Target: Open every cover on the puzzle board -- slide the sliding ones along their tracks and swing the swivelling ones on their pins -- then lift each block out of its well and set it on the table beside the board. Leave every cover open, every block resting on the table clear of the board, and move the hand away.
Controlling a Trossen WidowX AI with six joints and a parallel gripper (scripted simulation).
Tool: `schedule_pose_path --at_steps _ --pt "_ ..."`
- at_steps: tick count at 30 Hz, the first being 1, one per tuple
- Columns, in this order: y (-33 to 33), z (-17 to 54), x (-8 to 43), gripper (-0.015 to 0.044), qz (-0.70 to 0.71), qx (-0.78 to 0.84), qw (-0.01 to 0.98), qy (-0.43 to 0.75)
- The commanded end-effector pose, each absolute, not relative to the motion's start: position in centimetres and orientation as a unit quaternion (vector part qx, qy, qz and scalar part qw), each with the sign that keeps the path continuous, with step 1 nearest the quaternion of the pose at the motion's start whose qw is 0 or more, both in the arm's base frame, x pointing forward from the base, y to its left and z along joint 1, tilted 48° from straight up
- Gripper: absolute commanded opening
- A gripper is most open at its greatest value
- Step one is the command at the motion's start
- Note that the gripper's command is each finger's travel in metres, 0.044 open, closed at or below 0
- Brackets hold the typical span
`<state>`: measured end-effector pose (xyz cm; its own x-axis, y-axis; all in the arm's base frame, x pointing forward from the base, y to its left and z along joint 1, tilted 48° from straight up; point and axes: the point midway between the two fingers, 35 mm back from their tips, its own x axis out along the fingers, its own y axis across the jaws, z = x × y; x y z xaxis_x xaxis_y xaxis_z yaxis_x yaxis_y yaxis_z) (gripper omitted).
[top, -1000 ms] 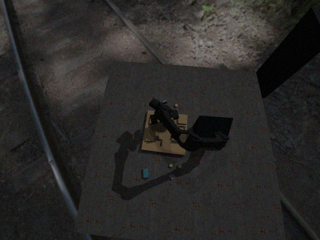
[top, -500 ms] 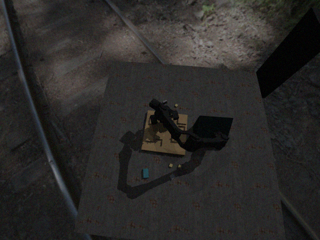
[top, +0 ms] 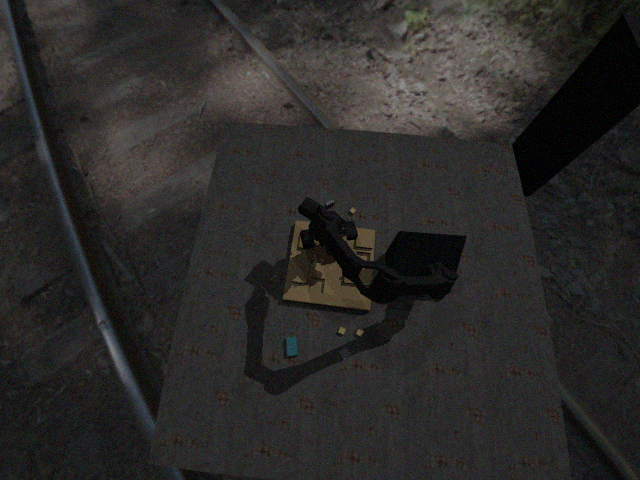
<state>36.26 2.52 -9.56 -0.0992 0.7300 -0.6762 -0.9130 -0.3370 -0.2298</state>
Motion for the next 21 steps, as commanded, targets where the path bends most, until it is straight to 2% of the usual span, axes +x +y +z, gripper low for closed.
schedule_pose_path --at_steps 1,20,21 --pt "2.8 -9.5 36.3 0.0000 0.732 -0.366 0.562 0.123" --pt "1.6 -8.8 36.4 0.0000 0.731 -0.366 0.562 0.124" --pt "2.0 -9.1 36.3 0.0026 0.731 -0.363 0.564 0.125"
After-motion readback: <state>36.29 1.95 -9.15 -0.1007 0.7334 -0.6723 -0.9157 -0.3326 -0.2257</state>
